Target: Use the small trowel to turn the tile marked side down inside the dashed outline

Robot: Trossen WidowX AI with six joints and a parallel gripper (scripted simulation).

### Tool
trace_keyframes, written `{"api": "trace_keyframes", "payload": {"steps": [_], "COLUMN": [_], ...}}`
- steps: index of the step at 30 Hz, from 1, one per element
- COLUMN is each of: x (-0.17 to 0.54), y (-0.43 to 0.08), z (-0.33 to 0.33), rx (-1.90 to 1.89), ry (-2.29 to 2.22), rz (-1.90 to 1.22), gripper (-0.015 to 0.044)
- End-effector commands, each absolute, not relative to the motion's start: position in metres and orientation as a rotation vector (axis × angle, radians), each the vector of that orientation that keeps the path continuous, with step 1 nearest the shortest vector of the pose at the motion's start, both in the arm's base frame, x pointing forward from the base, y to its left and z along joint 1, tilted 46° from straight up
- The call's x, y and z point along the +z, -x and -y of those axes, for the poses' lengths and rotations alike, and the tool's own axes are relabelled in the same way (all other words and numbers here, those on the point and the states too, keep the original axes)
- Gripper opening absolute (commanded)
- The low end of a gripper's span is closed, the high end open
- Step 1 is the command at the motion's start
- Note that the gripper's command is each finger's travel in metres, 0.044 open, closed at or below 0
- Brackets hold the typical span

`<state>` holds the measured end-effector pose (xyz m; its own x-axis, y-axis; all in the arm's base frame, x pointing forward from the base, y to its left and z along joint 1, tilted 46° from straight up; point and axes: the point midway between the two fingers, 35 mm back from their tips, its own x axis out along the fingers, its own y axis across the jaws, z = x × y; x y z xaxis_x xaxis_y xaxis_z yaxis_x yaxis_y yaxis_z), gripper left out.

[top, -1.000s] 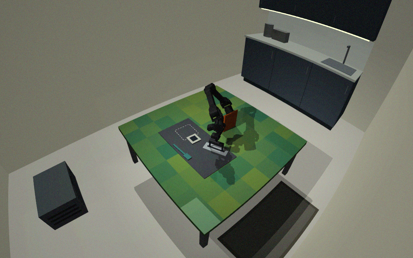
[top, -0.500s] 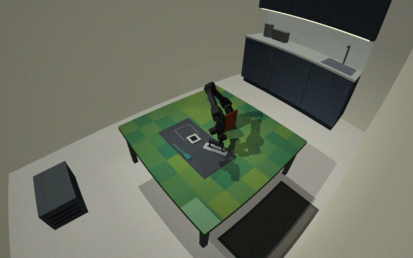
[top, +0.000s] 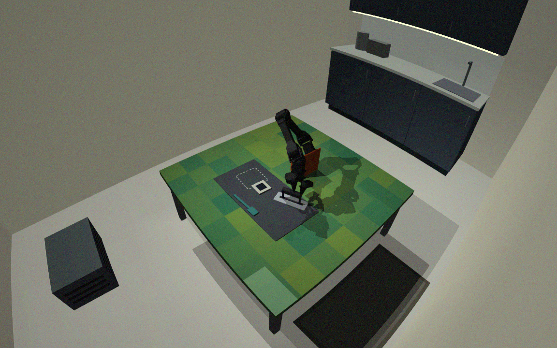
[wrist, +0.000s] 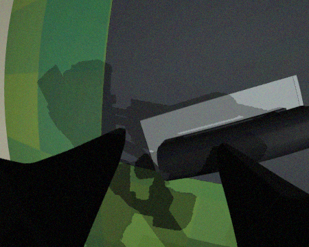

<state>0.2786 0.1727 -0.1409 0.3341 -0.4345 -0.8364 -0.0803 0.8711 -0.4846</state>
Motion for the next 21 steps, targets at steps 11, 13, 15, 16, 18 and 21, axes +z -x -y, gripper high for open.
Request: {"api": "trace_keyframes", "payload": {"steps": [11, 13, 15, 16, 18, 21], "x": [-0.1479, -0.1481, -0.1475, -0.1472, -0.1464, -0.1449], "y": [-0.2724, -0.2723, -0.2730, -0.2734, -0.2741, -0.2752], "z": [-0.1645, -0.1634, -0.1632, -0.1631, -0.1628, -0.1622], "rx": [0.113, 0.160, 0.205, 0.227, 0.270, 0.331], "ry": [0.847, 0.898, 0.946, 0.970, 1.019, 1.093], "rz": [-1.189, -1.175, -1.157, -1.147, -1.126, -1.093], "gripper": [0.0300, 0.0300, 0.0300, 0.0300, 0.0300, 0.0300]}}
